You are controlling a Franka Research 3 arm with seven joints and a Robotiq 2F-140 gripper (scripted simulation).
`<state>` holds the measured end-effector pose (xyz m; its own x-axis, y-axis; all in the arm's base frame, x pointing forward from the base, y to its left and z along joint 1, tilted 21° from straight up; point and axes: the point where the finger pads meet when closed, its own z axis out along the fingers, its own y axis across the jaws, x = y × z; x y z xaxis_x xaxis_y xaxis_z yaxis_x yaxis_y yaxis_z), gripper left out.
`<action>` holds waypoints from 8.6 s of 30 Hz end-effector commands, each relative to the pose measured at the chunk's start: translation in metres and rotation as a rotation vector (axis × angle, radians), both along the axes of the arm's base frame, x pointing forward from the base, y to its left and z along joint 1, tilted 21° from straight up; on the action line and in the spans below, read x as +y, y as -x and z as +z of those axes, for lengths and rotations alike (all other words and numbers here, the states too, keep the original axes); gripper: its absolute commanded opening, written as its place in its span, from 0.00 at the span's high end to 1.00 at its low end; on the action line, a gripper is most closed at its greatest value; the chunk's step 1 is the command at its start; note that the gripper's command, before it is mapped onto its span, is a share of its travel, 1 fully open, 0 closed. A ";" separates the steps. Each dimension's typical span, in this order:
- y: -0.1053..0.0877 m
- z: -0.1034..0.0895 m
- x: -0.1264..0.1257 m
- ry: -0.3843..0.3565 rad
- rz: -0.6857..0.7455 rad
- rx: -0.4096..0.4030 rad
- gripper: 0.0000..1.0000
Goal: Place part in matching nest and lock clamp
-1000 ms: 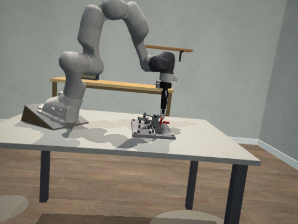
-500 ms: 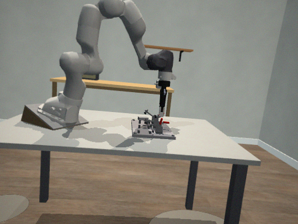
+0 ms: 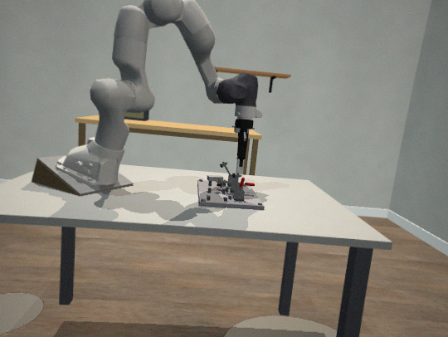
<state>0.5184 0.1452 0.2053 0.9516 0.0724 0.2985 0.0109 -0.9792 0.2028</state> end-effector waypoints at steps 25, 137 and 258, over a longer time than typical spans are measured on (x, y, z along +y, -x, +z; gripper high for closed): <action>0.018 -0.004 -0.002 0.001 0.006 0.010 1.00; 0.028 -0.007 -0.002 0.001 0.006 0.010 0.72; 0.112 0.054 0.140 0.001 0.006 0.010 0.42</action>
<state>0.4104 0.2775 0.2627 0.9495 0.1361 0.2826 0.0737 -0.9726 0.2207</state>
